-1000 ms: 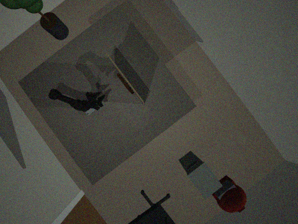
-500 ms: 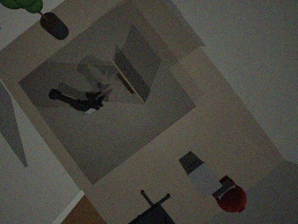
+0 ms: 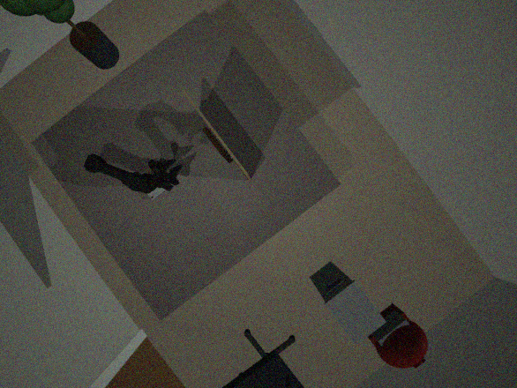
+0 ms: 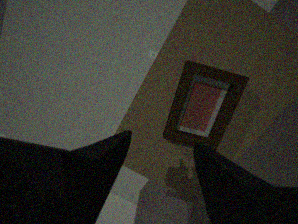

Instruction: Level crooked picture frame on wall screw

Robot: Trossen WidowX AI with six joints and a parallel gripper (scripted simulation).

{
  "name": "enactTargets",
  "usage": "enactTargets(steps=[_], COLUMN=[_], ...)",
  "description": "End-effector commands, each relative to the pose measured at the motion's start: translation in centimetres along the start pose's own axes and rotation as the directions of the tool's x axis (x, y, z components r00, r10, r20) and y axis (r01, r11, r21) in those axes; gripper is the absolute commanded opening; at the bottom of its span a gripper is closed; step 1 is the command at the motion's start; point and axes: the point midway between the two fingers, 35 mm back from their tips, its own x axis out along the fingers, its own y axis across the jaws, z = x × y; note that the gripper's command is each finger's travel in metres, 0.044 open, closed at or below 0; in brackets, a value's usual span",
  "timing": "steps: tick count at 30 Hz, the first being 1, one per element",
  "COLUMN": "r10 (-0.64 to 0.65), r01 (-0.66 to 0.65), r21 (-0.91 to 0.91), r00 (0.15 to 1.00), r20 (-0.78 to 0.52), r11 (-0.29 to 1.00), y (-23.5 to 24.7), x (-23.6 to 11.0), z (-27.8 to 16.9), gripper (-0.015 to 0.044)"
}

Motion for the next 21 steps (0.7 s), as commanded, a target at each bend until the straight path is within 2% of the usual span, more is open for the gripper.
enactTargets(steps=[1, 11, 21], r10=[0.000, 0.010, 0.011], r01=[0.000, -0.010, -0.011], r21=[0.002, 0.106, 0.114], r00=[1.000, 1.000, 1.000], r20=[0.000, 0.000, 0.000], r11=[1.000, 0.994, 0.993], y=[-0.1, -3.3, -3.5], x=[0.1, 6.6, 7.0], z=[0.0, -0.5, -0.7], gripper=[0.0260, 0.0260, 0.0260])
